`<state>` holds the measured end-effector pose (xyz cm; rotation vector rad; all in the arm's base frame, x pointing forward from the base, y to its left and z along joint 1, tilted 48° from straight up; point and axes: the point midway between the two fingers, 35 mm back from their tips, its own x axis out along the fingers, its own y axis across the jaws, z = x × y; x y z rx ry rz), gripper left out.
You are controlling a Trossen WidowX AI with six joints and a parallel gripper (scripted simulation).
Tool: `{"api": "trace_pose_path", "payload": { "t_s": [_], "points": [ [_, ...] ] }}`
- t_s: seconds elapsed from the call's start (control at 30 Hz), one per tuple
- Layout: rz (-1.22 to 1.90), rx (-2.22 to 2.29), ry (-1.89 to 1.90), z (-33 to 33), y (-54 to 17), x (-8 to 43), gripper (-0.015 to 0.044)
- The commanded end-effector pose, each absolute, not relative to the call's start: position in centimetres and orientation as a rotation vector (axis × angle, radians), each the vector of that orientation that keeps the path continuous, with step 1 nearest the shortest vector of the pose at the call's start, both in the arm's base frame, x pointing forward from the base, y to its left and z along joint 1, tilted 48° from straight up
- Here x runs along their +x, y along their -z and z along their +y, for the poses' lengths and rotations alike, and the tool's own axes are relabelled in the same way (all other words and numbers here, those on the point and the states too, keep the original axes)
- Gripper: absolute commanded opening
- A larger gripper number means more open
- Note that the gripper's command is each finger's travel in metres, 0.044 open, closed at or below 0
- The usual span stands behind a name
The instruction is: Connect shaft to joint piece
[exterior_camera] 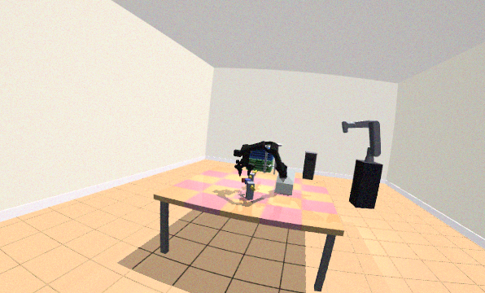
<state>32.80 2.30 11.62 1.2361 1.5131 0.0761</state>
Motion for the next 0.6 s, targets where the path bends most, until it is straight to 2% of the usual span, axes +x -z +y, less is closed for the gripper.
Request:
{"api": "trace_pose_path", "payload": {
  "t_s": [0.0, 0.57],
  "points": [
    [1.485, 1.134, -0.163, 0.6, -13.0, 32.5, 0.044],
    [1.353, 0.776, -0.49, -4.3, -18.4, 30.3, 0.044]
  ]
}}
